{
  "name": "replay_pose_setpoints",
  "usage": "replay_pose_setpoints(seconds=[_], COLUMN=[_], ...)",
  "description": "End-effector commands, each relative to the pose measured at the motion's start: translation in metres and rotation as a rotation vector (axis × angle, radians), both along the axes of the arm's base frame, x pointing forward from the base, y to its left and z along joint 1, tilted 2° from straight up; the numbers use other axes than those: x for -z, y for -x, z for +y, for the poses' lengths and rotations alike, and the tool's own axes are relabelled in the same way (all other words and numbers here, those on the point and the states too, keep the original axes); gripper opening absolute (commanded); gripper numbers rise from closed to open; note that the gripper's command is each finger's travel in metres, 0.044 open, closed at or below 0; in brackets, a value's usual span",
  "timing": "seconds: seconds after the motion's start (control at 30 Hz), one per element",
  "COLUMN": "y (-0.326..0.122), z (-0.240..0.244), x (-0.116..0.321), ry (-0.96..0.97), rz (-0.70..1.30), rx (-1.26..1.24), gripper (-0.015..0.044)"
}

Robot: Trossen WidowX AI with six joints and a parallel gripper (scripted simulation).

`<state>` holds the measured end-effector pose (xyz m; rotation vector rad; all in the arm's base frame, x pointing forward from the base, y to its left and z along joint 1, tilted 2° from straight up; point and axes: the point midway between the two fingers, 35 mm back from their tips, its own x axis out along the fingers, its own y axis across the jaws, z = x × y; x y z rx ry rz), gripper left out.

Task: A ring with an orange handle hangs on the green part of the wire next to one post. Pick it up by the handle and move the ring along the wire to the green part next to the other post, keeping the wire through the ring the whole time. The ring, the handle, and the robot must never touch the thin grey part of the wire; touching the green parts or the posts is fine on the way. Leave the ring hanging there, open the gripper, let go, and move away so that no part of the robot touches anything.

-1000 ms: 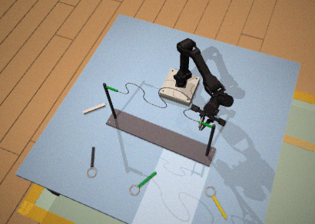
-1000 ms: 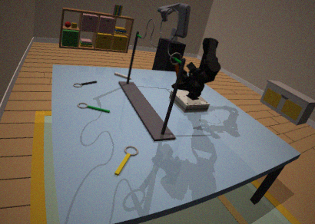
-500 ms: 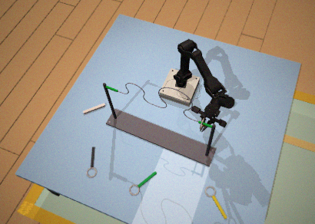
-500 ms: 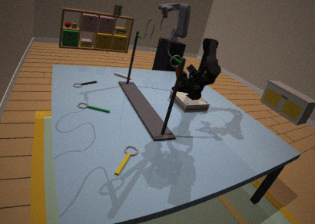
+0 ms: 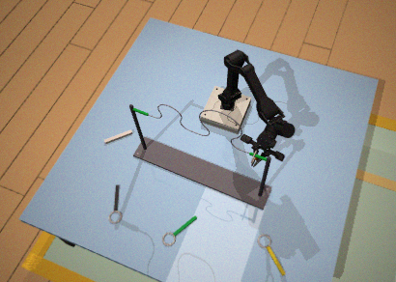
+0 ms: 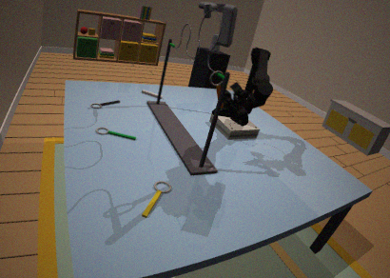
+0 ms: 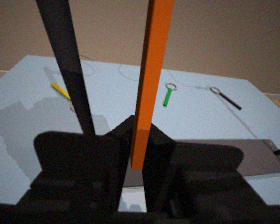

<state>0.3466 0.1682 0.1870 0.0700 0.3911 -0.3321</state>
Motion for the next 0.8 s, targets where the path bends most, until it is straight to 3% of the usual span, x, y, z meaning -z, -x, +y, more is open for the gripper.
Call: replay_pose_setpoints(seconds=[0.0, 0.33, 0.7, 0.77], y=[-0.0004, -0.0004, 0.0006, 0.0039], z=[-0.0001, -0.0001, 0.0003, 0.0019], x=[0.001, 0.001, 0.0, -0.0011], ry=[-0.001, -0.001, 0.0, -0.001], rz=[-0.003, -0.003, 0.0, 0.002], rx=[0.005, 0.005, 0.001, 0.001], gripper=[-0.015, -0.015, 0.0139, 0.016])
